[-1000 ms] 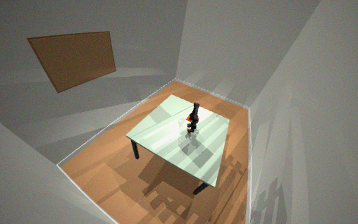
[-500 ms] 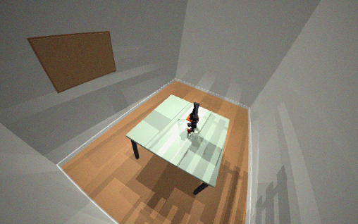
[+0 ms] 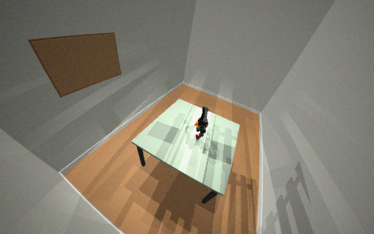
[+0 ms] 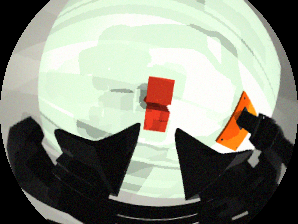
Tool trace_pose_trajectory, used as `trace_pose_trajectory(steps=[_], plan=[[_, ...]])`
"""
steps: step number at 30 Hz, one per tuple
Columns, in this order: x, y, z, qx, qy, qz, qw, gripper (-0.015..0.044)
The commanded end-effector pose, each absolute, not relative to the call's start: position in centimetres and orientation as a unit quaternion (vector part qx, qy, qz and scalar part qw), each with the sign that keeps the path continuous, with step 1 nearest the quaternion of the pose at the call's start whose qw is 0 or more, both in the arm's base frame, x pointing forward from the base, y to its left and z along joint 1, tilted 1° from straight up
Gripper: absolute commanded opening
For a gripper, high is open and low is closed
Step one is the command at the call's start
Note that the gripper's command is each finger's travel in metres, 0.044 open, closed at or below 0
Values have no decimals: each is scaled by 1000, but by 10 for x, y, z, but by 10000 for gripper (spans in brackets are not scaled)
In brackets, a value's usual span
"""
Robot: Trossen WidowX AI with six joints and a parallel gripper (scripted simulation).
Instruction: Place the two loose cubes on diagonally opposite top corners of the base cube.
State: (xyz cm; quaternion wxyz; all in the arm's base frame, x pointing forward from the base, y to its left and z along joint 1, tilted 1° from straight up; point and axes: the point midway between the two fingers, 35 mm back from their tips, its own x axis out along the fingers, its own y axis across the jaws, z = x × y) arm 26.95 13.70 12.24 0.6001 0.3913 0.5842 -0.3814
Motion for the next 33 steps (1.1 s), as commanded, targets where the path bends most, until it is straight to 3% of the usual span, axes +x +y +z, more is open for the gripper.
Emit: trace_pose_trajectory(steps=[1,19,26,33], plan=[[271,138,131,394,583,-379,601,205],[270,138,151,394,583,-379,601,205],[269,137,157,392,584,-380,601,389],[269,137,161,392,584,-380,601,400]])
